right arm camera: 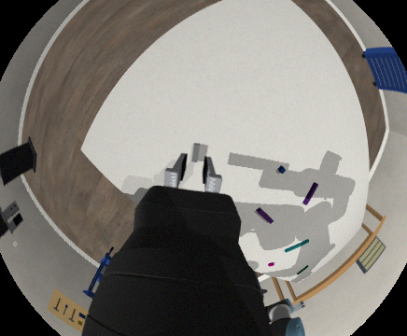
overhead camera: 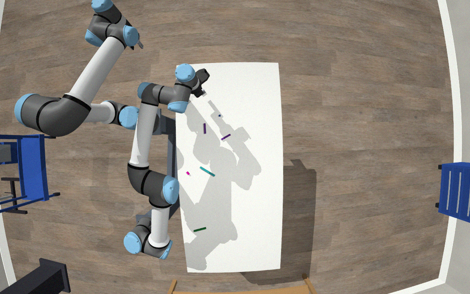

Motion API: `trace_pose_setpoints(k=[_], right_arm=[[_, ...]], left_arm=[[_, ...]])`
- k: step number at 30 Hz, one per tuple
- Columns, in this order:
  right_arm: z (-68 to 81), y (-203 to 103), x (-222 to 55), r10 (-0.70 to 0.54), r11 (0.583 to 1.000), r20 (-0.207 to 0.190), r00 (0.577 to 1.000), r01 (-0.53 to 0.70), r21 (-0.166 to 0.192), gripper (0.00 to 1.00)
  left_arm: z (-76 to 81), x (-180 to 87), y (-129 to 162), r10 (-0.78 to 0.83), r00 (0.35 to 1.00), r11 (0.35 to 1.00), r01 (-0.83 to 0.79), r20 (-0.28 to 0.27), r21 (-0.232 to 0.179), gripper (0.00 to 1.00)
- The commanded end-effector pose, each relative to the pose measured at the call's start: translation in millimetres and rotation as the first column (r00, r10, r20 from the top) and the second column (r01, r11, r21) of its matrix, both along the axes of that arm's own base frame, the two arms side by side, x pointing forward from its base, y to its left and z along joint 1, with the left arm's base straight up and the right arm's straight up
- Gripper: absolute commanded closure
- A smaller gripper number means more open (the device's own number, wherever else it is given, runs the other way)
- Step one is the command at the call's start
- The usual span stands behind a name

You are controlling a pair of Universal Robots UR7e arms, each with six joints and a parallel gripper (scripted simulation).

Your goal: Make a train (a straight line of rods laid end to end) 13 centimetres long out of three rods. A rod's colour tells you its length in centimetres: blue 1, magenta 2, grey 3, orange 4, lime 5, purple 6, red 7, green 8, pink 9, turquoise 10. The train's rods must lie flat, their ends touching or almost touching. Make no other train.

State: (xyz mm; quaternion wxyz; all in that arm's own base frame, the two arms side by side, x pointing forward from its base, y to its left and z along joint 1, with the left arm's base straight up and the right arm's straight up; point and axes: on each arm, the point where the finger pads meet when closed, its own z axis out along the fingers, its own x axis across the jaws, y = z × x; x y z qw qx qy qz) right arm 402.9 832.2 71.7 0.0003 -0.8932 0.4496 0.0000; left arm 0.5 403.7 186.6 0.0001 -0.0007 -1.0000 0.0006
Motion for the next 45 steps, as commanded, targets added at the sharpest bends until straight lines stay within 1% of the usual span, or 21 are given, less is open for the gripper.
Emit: trace_pose_setpoints(k=[1, 8, 24, 39, 45], right_arm=[[1.2, 0, 0, 0.0, 1.0, 0.001, 1.0, 0.0, 0.002, 0.46], [-0.5, 0, 0, 0.0, 1.0, 0.001, 1.0, 0.0, 0.002, 0.46], [-10.3, 1, 0, 0.0, 1.0, 0.0, 1.0, 0.0, 0.002, 0.46], [-26.3, 2, 1, 0.0, 1.0, 0.0, 1.0, 0.0, 0.002, 0.46], [-29.9, 2, 1, 0.0, 1.0, 0.0, 1.0, 0.0, 0.002, 0.46]], left_arm=[[0.4, 0, 0, 0.0, 1.0, 1.0, 0.0, 0.0, 0.001, 0.0], [0.4, 0, 0, 0.0, 1.0, 1.0, 0.0, 0.0, 0.001, 0.0], [0.4, 0, 0, 0.0, 1.0, 1.0, 0.0, 0.0, 0.001, 0.0], [0.4, 0, 0, 0.0, 1.0, 1.0, 0.0, 0.0, 0.001, 0.0], [0.4, 0, 0, 0.0, 1.0, 1.0, 0.0, 0.0, 0.001, 0.0]])
